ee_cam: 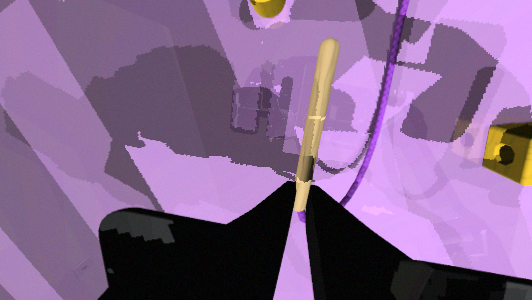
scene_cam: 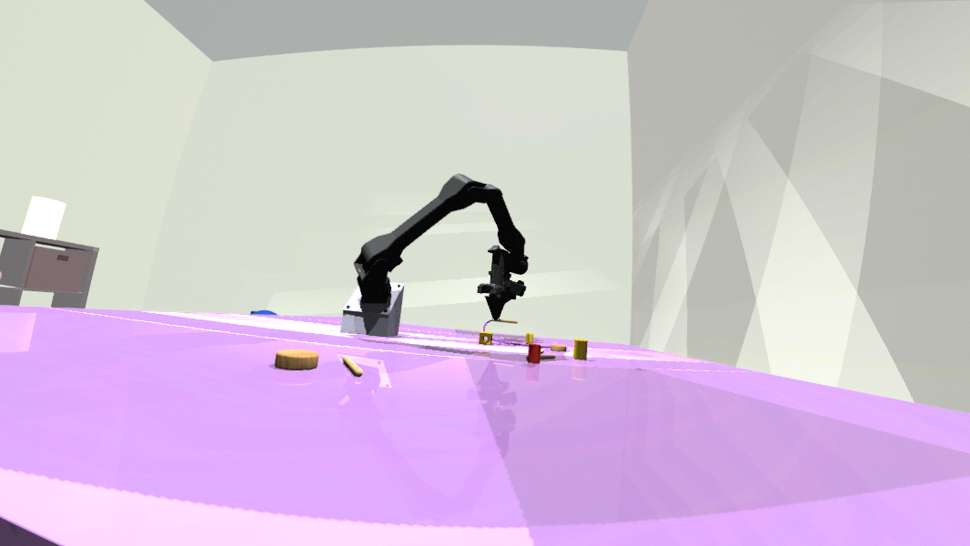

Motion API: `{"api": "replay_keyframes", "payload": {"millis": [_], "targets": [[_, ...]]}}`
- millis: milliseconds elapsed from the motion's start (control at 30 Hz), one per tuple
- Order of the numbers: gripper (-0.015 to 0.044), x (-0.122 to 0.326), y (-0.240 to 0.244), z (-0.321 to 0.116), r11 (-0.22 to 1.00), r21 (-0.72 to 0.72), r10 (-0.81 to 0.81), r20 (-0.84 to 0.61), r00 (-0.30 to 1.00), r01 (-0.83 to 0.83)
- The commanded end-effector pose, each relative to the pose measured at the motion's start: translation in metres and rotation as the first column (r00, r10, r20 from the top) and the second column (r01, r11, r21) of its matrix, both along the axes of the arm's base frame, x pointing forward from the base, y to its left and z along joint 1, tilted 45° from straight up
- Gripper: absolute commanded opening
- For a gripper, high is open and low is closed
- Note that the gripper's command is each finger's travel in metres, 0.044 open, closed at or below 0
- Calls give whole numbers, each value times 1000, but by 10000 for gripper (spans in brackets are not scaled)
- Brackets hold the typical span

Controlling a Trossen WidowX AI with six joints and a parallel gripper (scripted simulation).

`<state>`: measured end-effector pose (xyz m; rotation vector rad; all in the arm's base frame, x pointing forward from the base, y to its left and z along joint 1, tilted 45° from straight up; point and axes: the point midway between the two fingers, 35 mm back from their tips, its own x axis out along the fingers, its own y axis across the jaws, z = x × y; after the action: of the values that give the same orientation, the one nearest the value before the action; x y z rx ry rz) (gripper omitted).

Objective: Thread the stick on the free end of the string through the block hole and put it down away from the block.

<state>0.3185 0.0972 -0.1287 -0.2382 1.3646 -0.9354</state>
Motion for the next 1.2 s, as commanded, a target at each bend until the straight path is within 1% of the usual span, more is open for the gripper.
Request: {"api": "replay_keyframes", "payload": {"millis": [0, 167, 333, 500, 700, 1033, 1167], "targets": [[0, 6, -2, 2, 995, -7, -103, 104, 989, 104], [0, 10, -3, 2, 972, 0, -230, 229, 946, 236], [0, 15, -5, 3, 932, 24, -346, 349, 871, 361], [0, 19, -7, 4, 877, 64, -450, 458, 767, 476], [0, 24, -9, 5, 793, 131, -550, 572, 608, 595], [0, 33, -13, 7, 625, 277, -650, 703, 289, 730], [0, 33, -13, 7, 612, 289, -654, 709, 266, 736]]}}
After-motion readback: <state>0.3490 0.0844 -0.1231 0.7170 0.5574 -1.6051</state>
